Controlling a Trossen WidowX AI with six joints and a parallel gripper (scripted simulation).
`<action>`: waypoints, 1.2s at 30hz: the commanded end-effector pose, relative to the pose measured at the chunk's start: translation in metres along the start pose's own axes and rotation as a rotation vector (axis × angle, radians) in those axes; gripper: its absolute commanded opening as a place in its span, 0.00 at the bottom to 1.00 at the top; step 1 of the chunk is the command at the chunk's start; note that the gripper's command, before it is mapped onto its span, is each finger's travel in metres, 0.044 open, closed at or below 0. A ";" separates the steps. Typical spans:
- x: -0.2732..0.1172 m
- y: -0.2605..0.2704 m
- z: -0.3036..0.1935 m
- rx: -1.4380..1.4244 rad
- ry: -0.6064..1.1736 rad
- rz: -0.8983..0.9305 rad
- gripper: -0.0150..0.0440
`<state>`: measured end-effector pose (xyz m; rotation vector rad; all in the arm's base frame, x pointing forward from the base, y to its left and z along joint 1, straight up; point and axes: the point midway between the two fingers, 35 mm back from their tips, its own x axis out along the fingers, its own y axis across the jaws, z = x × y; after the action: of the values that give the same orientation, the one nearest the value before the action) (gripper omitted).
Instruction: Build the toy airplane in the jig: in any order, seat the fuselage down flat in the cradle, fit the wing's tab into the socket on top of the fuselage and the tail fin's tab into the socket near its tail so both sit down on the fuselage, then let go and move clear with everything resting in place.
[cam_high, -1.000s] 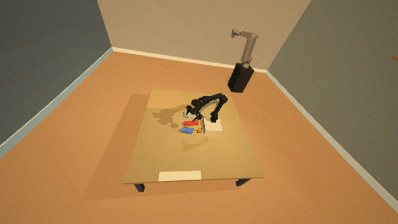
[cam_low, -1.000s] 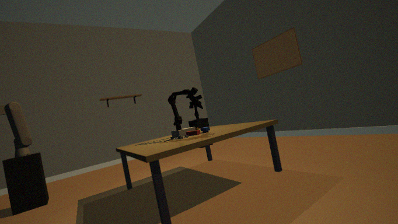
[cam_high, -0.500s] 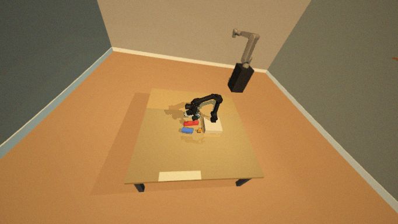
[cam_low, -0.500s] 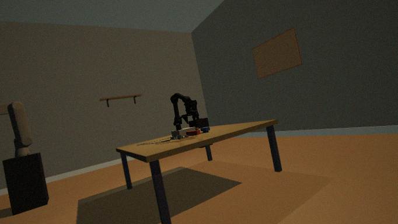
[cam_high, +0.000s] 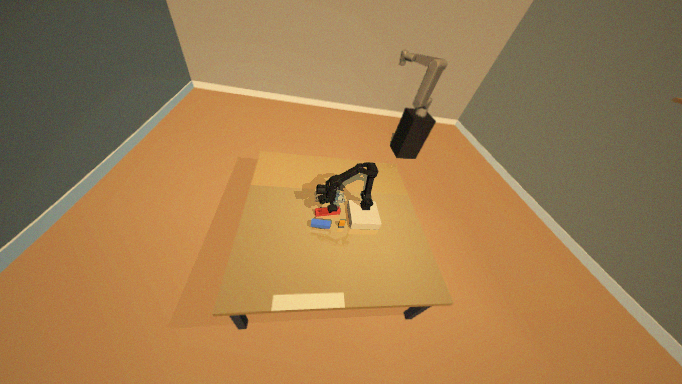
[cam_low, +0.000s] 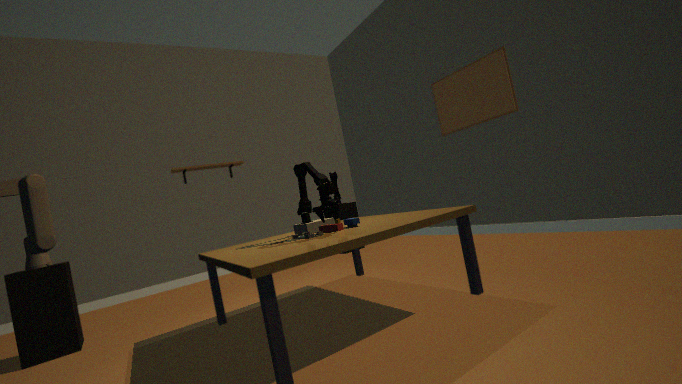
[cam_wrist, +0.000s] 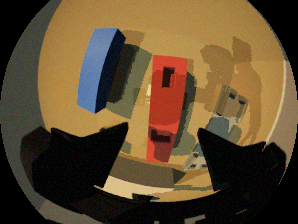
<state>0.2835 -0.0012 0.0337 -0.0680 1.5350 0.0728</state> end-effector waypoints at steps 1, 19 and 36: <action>0.006 -0.001 -0.002 0.003 0.009 -0.006 1.00; 0.035 -0.001 -0.001 0.003 0.010 -0.006 1.00; 0.055 -0.001 -0.003 0.003 0.010 -0.006 0.87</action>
<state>0.2830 -0.0014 -0.0191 -0.0680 1.5429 0.0726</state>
